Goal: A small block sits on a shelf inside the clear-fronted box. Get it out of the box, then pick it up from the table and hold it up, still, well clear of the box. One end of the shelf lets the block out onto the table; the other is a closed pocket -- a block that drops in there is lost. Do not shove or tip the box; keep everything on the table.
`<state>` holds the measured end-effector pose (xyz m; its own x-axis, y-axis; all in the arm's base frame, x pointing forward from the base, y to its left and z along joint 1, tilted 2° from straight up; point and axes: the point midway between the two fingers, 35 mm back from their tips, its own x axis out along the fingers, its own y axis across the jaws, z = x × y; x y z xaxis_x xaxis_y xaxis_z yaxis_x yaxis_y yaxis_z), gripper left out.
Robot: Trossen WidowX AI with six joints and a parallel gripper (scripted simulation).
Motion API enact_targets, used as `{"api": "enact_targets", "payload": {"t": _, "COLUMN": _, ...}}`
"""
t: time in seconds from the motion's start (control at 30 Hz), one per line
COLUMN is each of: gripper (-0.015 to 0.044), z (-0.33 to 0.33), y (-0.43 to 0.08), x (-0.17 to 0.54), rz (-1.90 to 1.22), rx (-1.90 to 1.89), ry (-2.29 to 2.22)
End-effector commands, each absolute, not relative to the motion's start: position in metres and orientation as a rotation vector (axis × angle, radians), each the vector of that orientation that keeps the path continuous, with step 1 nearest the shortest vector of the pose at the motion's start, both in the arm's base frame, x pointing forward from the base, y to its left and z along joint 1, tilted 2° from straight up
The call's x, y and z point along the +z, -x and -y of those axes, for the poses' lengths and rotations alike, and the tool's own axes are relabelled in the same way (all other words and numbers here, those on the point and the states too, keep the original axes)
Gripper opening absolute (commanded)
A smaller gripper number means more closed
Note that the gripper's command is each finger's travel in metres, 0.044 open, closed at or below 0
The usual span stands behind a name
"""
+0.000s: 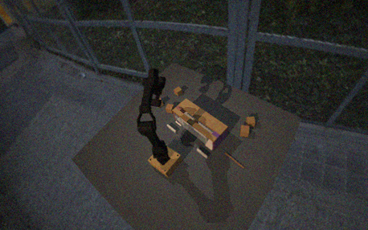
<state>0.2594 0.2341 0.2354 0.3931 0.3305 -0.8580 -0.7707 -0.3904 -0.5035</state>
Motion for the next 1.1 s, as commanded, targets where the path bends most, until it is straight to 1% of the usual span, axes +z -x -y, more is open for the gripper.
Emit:
{"api": "enact_targets", "payload": {"t": 0.0, "gripper": 0.04, "z": -0.187, "y": -0.28, "x": 0.188, "rz": -0.755, "rx": 1.179, "ry": 1.53}}
{"api": "enact_targets", "payload": {"t": 0.23, "gripper": 0.04, "z": -0.093, "y": -0.289, "x": 0.13, "rz": -1.325, "rx": 1.004, "ry": 1.444}}
{"api": "enact_targets", "payload": {"t": 0.3, "gripper": 0.04, "z": -0.077, "y": -0.288, "x": 0.122, "rz": -1.419, "rx": 0.973, "ry": 1.425}}
{"api": "enact_targets", "payload": {"t": 0.67, "gripper": 0.04, "z": -0.075, "y": -0.288, "x": 0.12, "rz": -1.431, "rx": 0.969, "ry": 1.423}}
{"api": "enact_targets", "payload": {"t": 1.07, "gripper": 0.04, "z": -0.075, "y": -0.289, "x": 0.101, "rz": -1.431, "rx": 0.969, "ry": 1.423}}
